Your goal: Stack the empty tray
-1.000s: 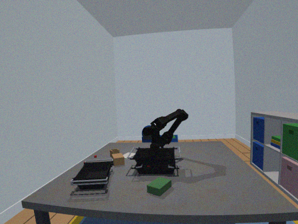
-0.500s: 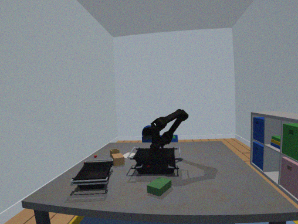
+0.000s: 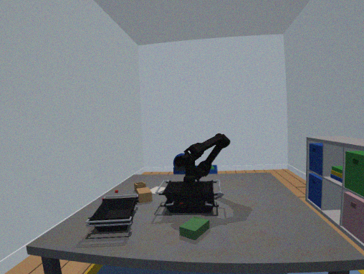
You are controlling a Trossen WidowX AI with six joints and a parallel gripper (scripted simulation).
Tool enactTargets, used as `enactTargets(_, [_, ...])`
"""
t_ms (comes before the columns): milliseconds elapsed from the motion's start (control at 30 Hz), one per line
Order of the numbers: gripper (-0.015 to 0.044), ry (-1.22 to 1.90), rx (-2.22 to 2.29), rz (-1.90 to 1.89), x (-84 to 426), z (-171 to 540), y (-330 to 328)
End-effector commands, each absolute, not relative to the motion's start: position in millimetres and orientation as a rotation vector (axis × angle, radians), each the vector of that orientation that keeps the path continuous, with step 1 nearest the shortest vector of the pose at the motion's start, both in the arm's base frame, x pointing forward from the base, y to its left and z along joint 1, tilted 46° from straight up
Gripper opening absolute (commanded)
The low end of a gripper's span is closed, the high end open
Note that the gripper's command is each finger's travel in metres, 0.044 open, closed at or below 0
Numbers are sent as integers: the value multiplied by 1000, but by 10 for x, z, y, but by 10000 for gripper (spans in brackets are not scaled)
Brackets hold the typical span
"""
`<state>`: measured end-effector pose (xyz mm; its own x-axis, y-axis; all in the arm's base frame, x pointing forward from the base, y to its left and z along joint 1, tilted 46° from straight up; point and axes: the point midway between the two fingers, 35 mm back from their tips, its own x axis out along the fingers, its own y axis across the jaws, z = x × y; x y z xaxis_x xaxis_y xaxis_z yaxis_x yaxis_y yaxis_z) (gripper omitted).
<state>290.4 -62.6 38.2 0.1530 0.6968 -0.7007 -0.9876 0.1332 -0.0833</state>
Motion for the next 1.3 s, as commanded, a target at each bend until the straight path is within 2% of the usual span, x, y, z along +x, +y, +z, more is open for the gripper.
enactTargets(0, [0, 585, -621, 1354, 2877, 361, -557])
enactTargets(1033, [0, 585, -621, 1354, 2877, 361, -557])
enactTargets(1267, [103, 585, -621, 1354, 2877, 361, -557])
